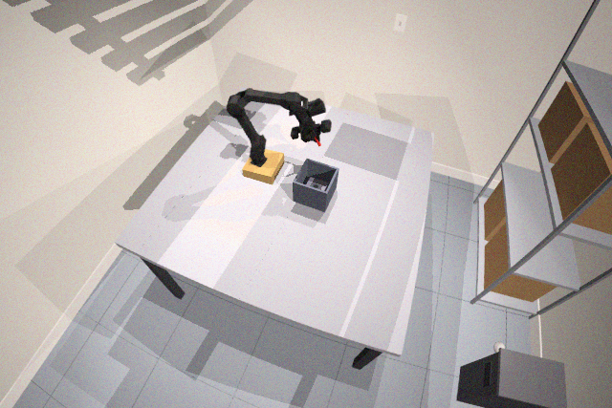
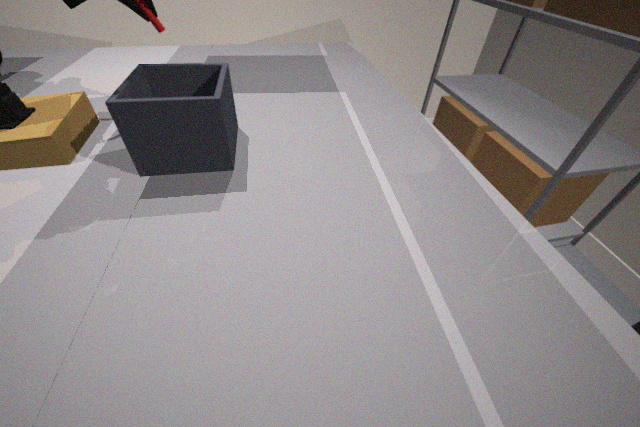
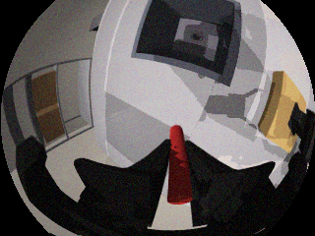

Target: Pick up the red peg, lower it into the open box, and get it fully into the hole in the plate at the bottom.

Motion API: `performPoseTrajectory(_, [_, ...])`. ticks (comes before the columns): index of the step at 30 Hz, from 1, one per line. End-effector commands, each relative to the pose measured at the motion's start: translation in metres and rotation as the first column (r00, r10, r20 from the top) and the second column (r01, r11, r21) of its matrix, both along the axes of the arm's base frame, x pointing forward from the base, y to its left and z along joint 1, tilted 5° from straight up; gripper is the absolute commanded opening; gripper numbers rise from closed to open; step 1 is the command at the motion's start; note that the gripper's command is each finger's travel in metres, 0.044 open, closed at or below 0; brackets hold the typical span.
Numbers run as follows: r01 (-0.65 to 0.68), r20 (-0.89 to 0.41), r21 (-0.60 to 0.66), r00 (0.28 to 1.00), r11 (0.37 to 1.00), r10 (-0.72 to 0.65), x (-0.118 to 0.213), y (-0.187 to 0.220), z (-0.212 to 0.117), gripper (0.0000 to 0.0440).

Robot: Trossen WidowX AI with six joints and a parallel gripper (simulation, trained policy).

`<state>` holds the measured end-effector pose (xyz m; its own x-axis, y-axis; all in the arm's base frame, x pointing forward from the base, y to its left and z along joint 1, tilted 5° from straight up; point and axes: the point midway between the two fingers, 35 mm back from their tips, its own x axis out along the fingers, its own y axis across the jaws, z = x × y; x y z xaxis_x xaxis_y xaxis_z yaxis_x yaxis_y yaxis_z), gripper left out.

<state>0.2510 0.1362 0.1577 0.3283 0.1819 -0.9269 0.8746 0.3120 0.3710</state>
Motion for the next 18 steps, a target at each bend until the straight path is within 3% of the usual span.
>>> performPoseTrajectory(1, [0.017, 0.017, -0.026, 1.0, 1.0, -0.016, 0.007, -0.014, 0.006, 0.0])
performPoseTrajectory(18, [0.078, -0.037, -0.125, 0.996, 0.989, -0.083, 0.026, -0.071, 0.002, 0.0])
